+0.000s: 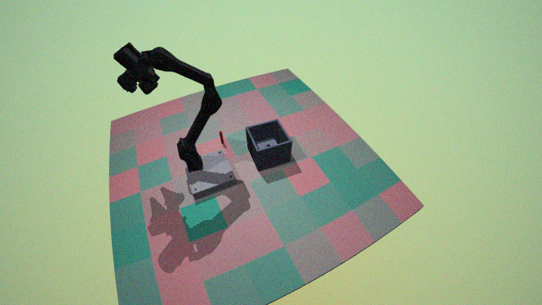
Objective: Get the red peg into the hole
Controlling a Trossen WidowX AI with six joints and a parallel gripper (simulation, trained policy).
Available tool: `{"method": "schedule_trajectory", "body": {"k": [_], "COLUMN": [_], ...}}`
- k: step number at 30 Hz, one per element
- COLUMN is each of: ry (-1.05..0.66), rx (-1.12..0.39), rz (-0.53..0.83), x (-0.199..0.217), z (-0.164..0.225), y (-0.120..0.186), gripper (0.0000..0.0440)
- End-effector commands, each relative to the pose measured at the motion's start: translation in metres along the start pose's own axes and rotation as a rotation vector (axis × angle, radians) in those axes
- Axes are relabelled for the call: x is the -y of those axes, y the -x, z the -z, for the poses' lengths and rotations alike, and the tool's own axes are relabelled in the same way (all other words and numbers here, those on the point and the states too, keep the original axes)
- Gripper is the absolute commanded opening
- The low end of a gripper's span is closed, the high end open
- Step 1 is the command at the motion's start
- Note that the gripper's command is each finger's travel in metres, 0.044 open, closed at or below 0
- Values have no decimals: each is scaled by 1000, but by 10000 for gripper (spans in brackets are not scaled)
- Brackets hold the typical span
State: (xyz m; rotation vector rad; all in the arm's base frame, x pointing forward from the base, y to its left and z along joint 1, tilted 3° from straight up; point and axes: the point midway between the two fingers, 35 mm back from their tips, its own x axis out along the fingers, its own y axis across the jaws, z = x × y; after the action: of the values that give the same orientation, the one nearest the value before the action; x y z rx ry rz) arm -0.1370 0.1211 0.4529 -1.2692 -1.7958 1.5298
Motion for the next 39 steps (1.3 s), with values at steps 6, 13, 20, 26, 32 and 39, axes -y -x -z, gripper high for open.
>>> {"method": "schedule_trajectory", "body": {"k": [6,13,20,26,32,39], "ry": [-47,-179,-319,-436,-550,-673], "rx": [150,354,553,720,881,1061], "rz": [12,11,-16,-63,-135,-250], "x": [10,21,31,38,44,48], "z": [-35,-77,-111,-133,-149,-160], "y": [6,25,53,81,113,152], "gripper": [440,439,437,436,436,436]}}
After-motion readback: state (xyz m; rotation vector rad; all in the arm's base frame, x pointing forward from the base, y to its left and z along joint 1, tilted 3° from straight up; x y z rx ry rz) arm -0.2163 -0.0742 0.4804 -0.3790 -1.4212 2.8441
